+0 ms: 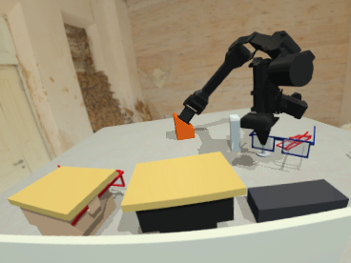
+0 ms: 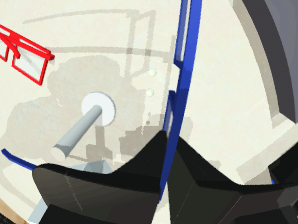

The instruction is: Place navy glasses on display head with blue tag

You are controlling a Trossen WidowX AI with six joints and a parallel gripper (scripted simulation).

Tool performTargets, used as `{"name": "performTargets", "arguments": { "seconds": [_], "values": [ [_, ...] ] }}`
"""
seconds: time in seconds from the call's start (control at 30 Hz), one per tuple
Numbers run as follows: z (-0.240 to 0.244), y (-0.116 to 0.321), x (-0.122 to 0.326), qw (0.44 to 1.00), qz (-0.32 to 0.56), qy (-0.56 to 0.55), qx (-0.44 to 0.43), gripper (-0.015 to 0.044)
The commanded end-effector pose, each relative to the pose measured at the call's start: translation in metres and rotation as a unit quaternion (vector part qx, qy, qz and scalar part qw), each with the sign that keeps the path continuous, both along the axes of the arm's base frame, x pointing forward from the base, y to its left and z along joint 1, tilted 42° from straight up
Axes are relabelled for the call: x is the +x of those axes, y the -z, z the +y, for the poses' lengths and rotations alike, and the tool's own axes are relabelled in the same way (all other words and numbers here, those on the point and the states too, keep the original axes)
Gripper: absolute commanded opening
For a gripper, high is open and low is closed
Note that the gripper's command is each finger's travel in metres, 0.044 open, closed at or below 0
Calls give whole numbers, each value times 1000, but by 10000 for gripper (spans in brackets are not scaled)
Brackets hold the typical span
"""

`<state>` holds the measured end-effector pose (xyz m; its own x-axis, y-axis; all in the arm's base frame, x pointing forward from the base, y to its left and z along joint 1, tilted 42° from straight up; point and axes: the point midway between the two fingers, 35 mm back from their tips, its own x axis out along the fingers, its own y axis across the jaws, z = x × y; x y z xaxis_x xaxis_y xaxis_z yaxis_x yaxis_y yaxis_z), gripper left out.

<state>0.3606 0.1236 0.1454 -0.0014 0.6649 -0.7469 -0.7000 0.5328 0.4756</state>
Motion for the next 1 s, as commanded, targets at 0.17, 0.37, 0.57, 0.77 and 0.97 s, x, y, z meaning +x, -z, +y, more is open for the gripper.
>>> {"name": "performTargets", "arguments": {
  "seconds": [0.17, 0.37, 0.57, 0.77, 0.97],
  "values": [
    [-32, -35, 0, 1000, -6, 1, 2, 0],
    [-38, -35, -1, 1000, -1, 7, 1, 0],
    [-68, -11, -7, 996, 51, 69, -7, 0],
    [-103, 17, -19, 983, 116, 145, -13, 0],
    [-134, 44, -39, 959, 180, 217, -15, 0]
  ]
}}
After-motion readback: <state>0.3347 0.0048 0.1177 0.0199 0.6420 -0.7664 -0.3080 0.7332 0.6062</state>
